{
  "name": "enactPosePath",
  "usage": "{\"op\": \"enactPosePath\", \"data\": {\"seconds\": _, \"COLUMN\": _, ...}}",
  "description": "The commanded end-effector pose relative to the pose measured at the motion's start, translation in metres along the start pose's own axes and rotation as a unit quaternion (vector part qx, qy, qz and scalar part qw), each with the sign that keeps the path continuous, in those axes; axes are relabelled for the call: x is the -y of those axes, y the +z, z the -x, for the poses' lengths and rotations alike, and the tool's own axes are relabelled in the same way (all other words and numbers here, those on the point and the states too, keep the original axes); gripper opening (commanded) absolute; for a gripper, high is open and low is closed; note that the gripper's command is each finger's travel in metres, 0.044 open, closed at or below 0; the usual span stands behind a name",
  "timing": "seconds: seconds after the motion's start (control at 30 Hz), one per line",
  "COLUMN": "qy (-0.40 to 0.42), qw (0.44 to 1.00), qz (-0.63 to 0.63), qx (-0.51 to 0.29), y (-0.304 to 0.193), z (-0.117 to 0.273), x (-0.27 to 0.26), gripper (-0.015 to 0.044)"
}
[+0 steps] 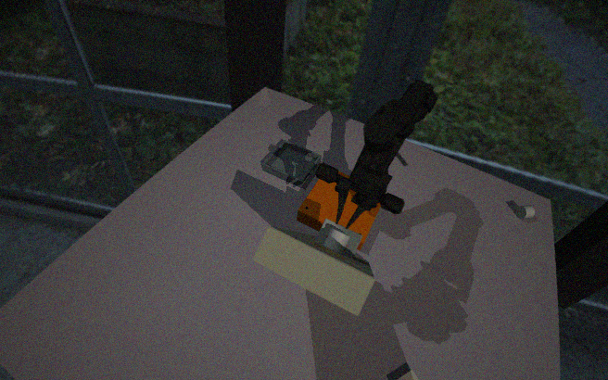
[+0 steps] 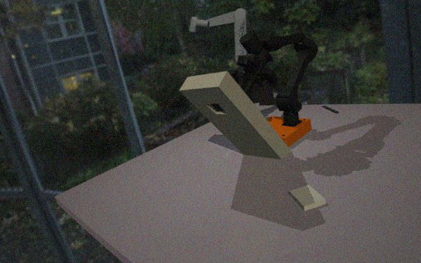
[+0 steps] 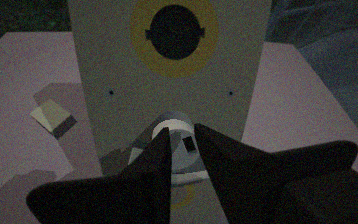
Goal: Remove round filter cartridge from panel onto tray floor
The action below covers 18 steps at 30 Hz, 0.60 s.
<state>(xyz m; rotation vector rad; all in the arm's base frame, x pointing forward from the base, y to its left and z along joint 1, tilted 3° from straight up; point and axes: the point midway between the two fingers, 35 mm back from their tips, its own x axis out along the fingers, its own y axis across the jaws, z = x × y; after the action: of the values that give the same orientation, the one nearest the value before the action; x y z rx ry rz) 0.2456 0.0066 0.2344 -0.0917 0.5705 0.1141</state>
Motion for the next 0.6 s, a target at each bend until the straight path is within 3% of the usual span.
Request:
{"op": "enactPosePath", "data": {"seconds": 0.0, "qy": 0.002, "qw": 1.0, "qz": 0.003, "qx": 0.006, "y": 0.031, "z": 0.005, "x": 0.003, "gripper": 0.0093}}
{"op": "enactPosePath", "data": {"seconds": 0.23, "qy": 0.002, "qw": 1.0, "qz": 0.003, "qx": 0.007, "y": 0.068, "z": 0.009, "x": 0.007, "gripper": 0.0093}}
{"op": "enactPosePath", "data": {"seconds": 0.57, "qy": 0.0, "qw": 1.0, "qz": 0.003, "qx": 0.015, "y": 0.127, "z": 0.056, "x": 0.014, "gripper": 0.0356}}
